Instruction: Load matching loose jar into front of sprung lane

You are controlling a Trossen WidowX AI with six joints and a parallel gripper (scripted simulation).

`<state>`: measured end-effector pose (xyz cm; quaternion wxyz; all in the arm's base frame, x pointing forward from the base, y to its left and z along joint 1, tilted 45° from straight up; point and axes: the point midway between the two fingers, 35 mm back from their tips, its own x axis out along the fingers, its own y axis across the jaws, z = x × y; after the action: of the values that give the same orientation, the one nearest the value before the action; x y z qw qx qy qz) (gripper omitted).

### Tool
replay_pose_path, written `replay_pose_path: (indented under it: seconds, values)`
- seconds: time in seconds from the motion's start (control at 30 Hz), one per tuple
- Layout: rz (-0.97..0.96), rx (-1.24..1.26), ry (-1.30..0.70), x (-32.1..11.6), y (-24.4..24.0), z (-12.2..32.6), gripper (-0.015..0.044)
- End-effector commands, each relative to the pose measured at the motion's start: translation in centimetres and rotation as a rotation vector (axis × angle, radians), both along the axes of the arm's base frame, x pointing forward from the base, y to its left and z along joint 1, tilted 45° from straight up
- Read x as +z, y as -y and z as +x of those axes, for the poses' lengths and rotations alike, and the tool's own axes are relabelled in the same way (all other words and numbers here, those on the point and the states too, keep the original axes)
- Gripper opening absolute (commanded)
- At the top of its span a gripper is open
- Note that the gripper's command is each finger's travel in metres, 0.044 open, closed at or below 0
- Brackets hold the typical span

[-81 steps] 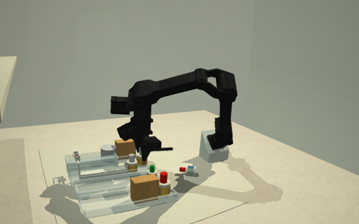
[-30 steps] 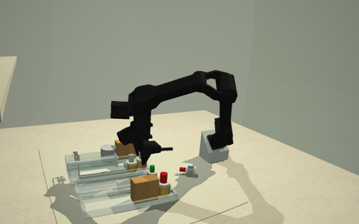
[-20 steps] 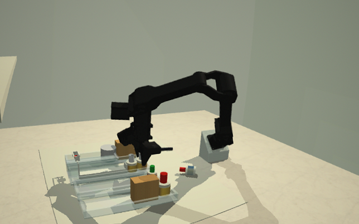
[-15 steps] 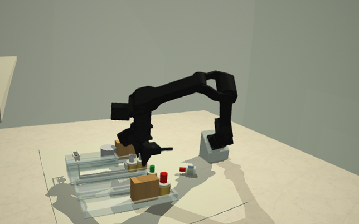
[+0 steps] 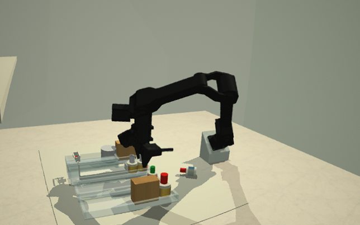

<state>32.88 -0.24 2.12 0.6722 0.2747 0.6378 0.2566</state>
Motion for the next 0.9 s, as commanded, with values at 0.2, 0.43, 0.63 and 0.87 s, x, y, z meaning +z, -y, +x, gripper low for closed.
replay_pose_path:
  seconds: [0.2, 0.43, 0.63, 0.87]
  values:
    - [0.009, -0.003, 0.011, 0.08, -0.10, 0.05, 0.0000]
    - [0.009, -0.003, 0.011, 0.07, -0.11, -0.07, 0.0000]
    - [0.009, -0.003, 0.011, 0.07, -0.11, -0.17, 0.0000]
    - [0.009, -0.003, 0.011, 0.06, -0.12, -0.29, 0.0000]
